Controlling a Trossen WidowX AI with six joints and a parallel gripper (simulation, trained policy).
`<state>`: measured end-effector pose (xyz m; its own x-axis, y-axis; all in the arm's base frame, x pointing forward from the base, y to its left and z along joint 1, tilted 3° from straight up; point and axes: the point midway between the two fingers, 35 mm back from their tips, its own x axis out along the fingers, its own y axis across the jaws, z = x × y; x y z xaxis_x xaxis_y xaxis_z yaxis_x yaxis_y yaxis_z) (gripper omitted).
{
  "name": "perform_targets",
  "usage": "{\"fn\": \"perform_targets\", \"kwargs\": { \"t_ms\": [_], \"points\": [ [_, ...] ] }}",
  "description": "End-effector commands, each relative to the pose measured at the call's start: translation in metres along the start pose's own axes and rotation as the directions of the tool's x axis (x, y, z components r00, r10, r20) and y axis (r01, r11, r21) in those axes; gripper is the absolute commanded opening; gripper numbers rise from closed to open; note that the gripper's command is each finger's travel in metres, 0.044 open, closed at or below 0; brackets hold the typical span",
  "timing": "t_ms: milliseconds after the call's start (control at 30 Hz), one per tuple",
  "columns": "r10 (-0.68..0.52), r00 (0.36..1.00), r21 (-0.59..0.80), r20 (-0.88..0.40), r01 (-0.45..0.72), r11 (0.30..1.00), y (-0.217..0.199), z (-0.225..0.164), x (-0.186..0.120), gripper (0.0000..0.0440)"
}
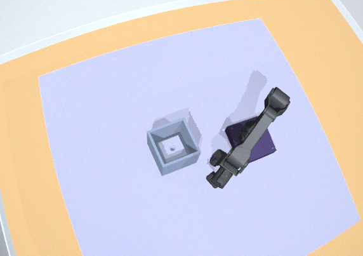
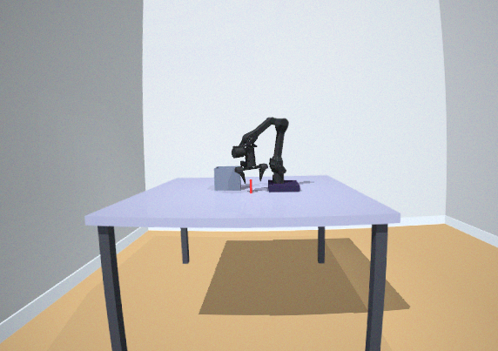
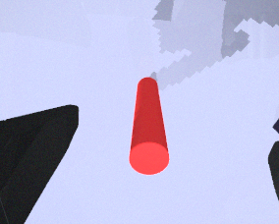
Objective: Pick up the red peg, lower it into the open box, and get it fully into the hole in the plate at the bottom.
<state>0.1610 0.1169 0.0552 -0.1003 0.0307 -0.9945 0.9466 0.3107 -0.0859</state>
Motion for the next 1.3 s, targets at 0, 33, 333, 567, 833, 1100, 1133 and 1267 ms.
{"fn": "perform_targets", "kwargs": {
  "t_ms": [0, 33, 333, 567, 833, 1100, 1133, 1267],
  "points": [
    [-0.002, 1.000, 0.023, 0.016, 0.002, 1.000, 0.001, 0.003, 0.013, 0.0436],
    [-0.001, 1.000, 0.027, 0.018, 0.000, 1.000, 0.001, 0.004, 0.015, 0.0432],
    [0.021, 1.000, 0.028, 0.023, -0.021, 0.999, 0.012, 0.003, 0.030, 0.0242],
    [0.037, 0.999, 0.002, 0.017, -0.037, 0.999, 0.022, 0.001, 0.033, 0.0058],
    [0.101, 0.995, 0.000, -0.019, -0.101, 0.995, 0.036, -0.004, 0.017, 0.0000],
    [0.194, 0.979, 0.013, -0.060, -0.194, 0.981, 0.050, -0.007, -0.013, 0.0000],
    [0.206, 0.977, 0.013, -0.063, -0.206, 0.979, 0.052, -0.007, -0.018, 0.0000],
    [0.253, 0.965, 0.012, -0.069, -0.252, 0.968, 0.058, -0.005, -0.037, 0.0000]
  ]
}}
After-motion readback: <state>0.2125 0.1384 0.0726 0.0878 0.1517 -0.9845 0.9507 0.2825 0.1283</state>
